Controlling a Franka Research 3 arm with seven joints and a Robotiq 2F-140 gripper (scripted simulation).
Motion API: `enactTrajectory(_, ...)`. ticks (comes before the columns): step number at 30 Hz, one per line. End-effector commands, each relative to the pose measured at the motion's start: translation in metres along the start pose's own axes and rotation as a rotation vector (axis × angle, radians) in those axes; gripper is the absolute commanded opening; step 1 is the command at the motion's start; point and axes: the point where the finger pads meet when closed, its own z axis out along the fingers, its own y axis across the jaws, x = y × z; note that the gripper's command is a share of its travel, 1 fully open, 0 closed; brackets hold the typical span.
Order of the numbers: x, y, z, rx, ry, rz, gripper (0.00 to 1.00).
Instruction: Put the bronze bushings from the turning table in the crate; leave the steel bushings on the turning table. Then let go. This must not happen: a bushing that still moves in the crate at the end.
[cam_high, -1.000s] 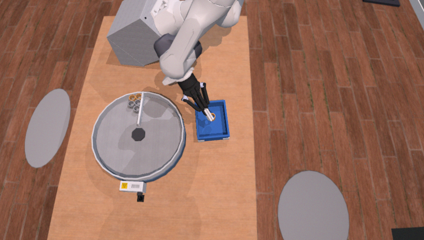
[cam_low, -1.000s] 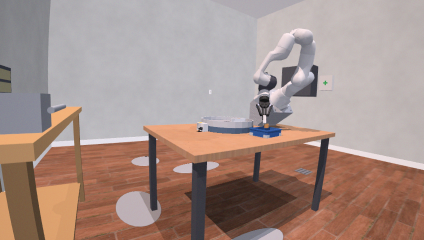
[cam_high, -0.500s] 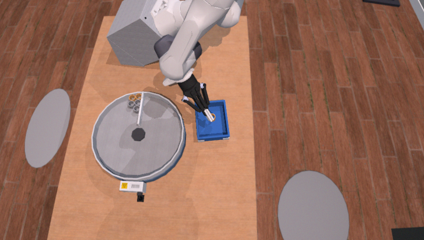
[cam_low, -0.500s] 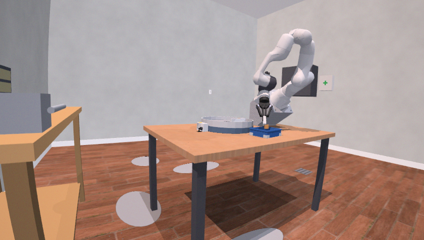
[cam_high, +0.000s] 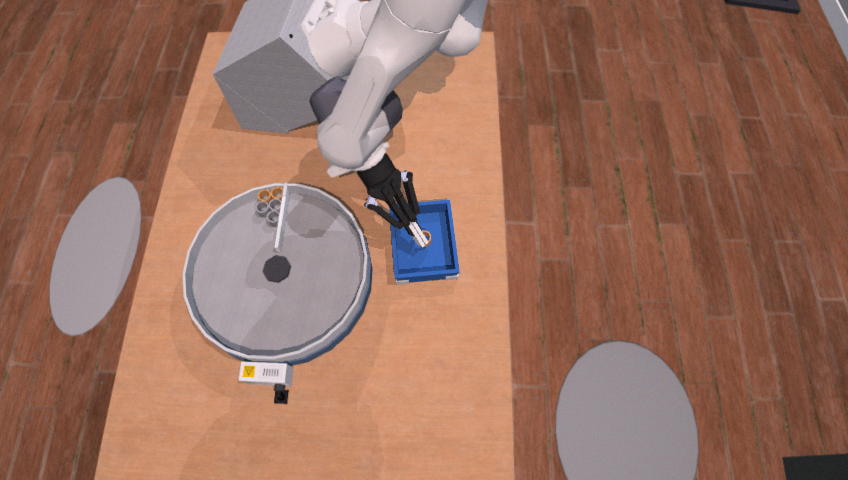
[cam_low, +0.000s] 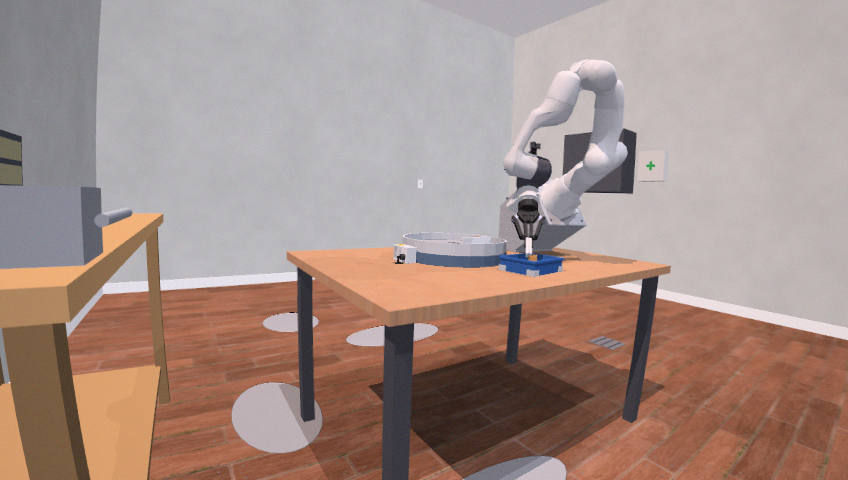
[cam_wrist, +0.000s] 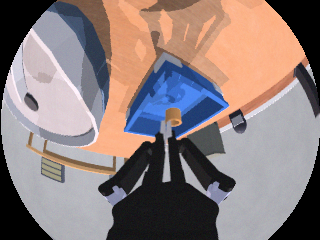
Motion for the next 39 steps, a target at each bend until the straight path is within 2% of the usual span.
enactTrajectory(1,0.0045,-0.0037,0.0038,0.010,0.001,-0.027,0.00)
enactTrajectory(14,0.0108,-0.0041,0.0112,0.010,0.001,-0.027,0.00)
enactTrajectory(39,0.0110,-0.0041,0.0114,0.010,0.001,-0.027,0.00)
